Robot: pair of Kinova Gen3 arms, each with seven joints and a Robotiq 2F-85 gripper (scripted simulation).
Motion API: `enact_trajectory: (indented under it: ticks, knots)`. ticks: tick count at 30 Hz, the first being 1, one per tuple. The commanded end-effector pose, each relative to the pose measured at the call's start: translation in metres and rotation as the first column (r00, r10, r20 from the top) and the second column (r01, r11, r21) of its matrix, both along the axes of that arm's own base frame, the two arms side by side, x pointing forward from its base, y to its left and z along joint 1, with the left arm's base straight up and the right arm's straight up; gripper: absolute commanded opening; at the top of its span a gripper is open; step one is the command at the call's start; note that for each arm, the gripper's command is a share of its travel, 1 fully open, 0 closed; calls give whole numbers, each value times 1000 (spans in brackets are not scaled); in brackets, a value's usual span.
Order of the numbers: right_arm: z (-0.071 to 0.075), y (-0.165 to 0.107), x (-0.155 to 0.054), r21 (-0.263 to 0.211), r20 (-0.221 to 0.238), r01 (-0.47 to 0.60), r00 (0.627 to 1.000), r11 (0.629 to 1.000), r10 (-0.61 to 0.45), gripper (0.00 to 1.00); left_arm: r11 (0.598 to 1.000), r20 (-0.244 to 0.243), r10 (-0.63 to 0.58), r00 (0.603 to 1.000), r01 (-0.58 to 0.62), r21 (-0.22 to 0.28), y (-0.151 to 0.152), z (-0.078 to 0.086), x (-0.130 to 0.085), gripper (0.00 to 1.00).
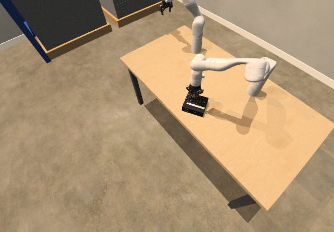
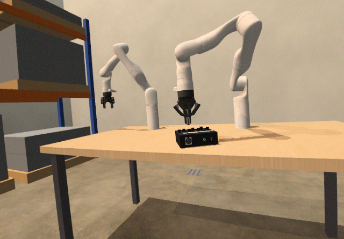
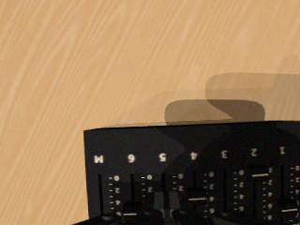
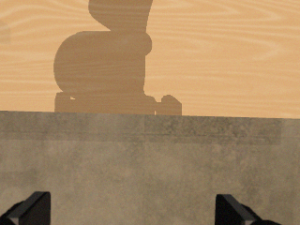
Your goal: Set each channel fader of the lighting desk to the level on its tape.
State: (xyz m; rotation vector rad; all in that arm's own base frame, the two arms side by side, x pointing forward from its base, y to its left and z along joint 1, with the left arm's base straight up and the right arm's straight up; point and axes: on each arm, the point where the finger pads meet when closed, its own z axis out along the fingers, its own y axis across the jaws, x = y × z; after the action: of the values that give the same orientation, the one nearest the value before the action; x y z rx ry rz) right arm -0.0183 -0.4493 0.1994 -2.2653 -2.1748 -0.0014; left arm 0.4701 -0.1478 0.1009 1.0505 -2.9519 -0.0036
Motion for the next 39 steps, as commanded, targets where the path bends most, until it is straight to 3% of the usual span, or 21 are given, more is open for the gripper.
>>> enact_trajectory:
  ticks: [1,6,20,21,31,39]
  knots:
    - [1,0,0,-2,0,0,1000,1000,0,1000,1000,9,3,1000,-3,1,1,12,2,99]
    - [1,0,0,-2,0,0,1000,1000,0,1000,1000,9,3,1000,-3,1,1,19,2,99]
    - [1,0,0,-2,0,0,1000,1000,0,1000,1000,9,3,1000,-3,1,1,20,2,99]
    - [1,0,0,-2,0,0,1000,1000,0,1000,1000,9,3,1000,-3,1,1,20,2,1000]
    - [1,0,0,-2,0,0,1000,1000,0,1000,1000,9,3,1000,-3,1,1,33,2,1000]
    - [1,0,0,-2,0,0,1000,1000,0,1000,1000,9,3,1000,-3,1,1,70,2,1000]
